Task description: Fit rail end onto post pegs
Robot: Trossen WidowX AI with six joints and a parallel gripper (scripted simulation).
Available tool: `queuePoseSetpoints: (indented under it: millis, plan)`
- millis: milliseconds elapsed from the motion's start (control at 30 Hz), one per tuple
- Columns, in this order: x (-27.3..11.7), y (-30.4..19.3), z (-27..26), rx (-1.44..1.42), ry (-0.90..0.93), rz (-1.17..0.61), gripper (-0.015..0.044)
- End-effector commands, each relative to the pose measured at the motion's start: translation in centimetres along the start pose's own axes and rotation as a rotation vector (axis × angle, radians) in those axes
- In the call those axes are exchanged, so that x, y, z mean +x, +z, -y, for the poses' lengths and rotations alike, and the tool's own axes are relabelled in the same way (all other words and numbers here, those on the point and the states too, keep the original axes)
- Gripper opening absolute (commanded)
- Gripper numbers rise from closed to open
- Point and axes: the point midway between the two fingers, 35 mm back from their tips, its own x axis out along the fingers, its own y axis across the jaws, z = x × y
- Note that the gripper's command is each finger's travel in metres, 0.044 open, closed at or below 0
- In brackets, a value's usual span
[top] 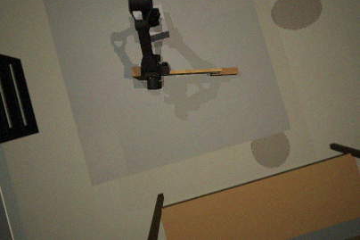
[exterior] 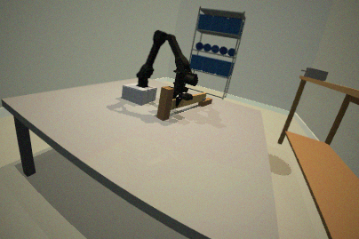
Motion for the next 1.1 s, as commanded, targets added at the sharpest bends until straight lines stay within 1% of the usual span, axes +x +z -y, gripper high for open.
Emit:
queuePoseSetpoints:
  millis: [0,533,1067]
  plan:
    - [-0.04,-0.24,0.01,-0.001,-0.001,-0.004,0.0000]
    - [-0.17,-0.75,0.01,0.000,-0.001,-0.004,0.0000]
    - [-0.08,-0.57,0.00,0.001,-0.001,-0.002,0.0420]
